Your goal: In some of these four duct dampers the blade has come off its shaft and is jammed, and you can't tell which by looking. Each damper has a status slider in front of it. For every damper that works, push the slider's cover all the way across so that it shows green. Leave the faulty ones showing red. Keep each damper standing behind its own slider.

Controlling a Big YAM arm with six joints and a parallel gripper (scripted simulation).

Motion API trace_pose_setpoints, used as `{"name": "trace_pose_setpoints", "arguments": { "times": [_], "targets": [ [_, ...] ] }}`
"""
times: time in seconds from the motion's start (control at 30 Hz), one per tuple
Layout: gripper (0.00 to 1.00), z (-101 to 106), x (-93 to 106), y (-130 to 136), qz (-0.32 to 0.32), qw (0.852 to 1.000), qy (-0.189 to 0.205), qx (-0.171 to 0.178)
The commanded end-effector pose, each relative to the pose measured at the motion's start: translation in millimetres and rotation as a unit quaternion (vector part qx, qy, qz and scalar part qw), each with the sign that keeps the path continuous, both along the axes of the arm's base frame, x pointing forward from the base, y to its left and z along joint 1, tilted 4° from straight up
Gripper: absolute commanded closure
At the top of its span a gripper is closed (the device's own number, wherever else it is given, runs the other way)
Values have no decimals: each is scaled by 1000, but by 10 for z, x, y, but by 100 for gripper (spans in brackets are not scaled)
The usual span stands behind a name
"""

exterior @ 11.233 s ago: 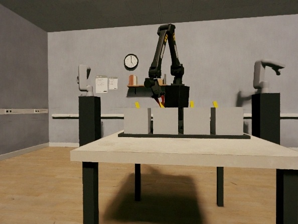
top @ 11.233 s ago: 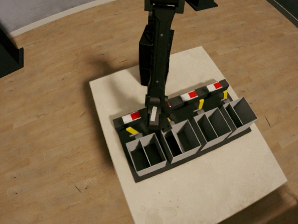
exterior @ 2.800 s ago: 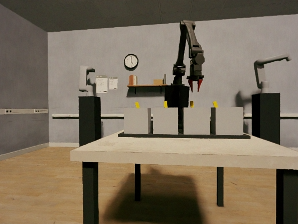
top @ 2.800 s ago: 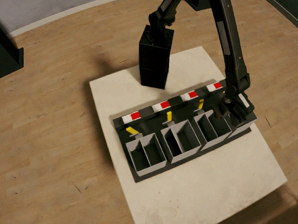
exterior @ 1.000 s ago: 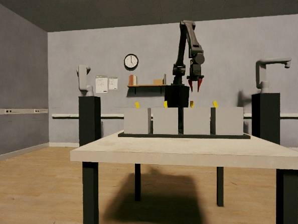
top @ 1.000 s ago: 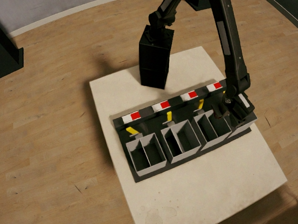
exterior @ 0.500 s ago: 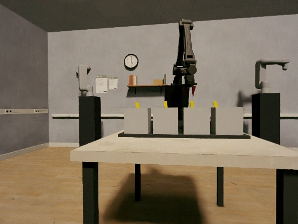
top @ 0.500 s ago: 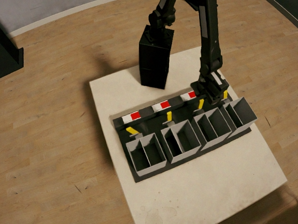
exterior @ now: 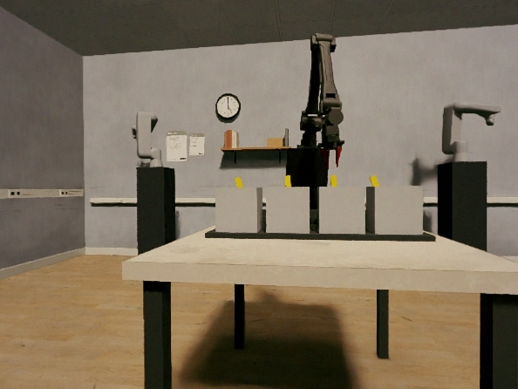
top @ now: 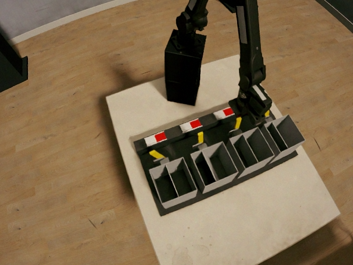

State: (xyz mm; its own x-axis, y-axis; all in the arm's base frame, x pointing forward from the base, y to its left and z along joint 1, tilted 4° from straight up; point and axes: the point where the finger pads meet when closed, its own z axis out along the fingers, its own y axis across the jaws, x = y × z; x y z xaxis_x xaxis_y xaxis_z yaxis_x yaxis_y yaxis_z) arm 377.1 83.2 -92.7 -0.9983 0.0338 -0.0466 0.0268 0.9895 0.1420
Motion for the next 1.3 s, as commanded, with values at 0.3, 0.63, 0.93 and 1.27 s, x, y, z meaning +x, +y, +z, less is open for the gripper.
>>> {"name": "trace_pose_setpoints", "arguments": {
  "times": [0.3, 0.63, 0.93, 1.27],
  "targets": [
    [64, -58, 68, 19, -5, 1000, -4, 3],
    [64, -158, 62, 74, 0, 1000, -5, 3],
    [64, -313, 141, 113, -1, 1000, -11, 4],
    [64, -485, 147, 137, -1, 1000, -11, 4]
  ]
}}
